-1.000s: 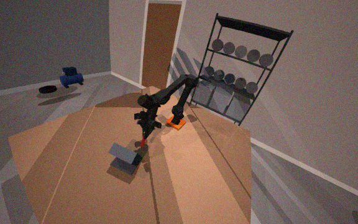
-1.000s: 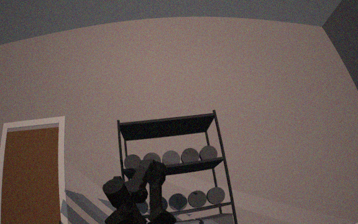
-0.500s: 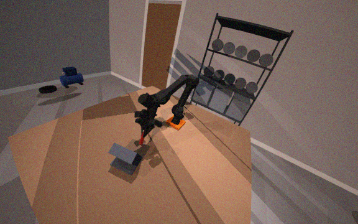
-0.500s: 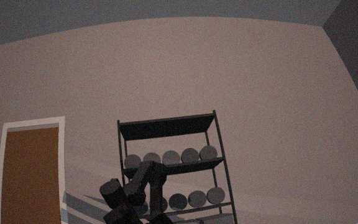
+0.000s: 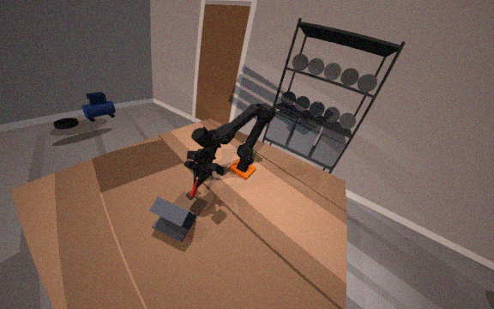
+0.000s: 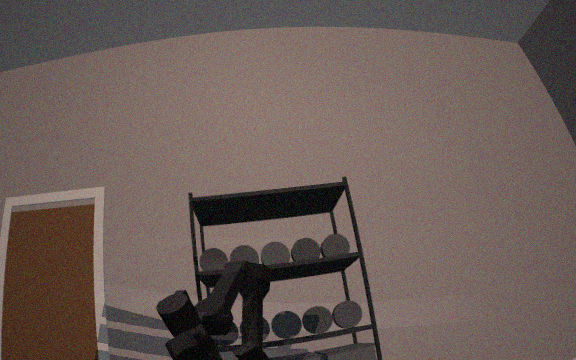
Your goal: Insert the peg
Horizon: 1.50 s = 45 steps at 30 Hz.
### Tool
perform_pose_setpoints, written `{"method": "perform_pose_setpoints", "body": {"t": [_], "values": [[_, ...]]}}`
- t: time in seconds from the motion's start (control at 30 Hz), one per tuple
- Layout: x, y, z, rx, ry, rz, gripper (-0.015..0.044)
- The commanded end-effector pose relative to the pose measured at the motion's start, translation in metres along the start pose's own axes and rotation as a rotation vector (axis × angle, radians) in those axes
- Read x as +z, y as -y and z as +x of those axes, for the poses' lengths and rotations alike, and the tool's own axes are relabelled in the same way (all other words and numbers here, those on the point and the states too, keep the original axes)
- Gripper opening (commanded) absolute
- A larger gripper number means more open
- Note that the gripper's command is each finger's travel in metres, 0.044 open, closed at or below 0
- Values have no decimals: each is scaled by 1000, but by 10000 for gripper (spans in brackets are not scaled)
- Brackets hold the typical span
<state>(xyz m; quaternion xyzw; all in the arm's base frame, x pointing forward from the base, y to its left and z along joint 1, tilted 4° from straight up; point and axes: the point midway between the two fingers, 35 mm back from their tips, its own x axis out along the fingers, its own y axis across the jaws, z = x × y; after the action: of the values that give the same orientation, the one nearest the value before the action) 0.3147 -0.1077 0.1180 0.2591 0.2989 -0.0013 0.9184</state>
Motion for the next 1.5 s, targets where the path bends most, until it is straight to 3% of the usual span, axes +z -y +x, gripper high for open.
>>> {"method": "perform_pose_setpoints", "body": {"t": [0.0, 0.77, 1.47], "values": [[0, 2, -3, 3, 21, -50, 0], [-1, 15, -17, -7, 113, -285, 0], [5, 20, 0, -18, 143, -372, 0]]}}
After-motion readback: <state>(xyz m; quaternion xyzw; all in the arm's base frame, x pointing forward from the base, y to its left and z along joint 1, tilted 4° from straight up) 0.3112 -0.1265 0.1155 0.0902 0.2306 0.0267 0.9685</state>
